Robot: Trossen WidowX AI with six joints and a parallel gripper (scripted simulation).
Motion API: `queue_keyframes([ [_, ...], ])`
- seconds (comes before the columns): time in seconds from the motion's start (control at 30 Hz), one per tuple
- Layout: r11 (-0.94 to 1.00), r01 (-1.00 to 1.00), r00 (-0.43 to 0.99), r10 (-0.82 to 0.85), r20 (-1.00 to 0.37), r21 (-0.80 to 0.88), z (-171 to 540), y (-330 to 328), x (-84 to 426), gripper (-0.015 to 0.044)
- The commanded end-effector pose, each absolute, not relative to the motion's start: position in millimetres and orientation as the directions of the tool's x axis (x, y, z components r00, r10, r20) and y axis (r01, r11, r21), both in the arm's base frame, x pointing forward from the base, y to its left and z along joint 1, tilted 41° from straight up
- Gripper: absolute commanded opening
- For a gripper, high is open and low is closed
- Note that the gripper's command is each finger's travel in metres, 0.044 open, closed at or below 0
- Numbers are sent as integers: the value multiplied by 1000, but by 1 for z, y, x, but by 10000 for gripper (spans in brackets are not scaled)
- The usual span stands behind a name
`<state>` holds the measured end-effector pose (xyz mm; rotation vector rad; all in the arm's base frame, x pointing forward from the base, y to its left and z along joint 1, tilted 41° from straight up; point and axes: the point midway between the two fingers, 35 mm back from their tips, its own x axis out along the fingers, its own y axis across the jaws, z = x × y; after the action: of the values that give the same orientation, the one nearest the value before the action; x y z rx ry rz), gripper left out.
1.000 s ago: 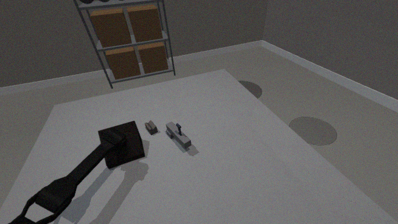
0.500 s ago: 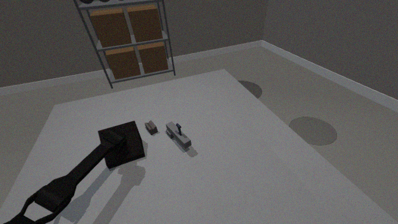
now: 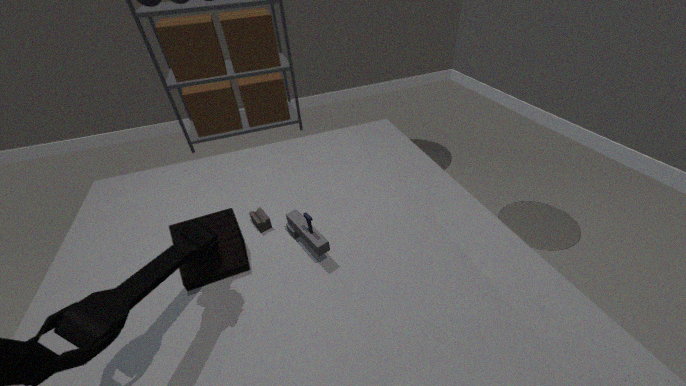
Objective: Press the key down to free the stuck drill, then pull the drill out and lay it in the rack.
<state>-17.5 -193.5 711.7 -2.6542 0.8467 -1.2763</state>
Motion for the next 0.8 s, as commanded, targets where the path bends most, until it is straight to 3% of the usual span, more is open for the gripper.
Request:
queue_keyframes([
  [0.0,-848,-527,569,-404,716,-60,720,-137,23,0],
  [0.4,-716,-627,676,-305,670,307,709,-66,83,0],
  [0.77,-538,-580,790,-186,585,612,677,4,152,0],
])
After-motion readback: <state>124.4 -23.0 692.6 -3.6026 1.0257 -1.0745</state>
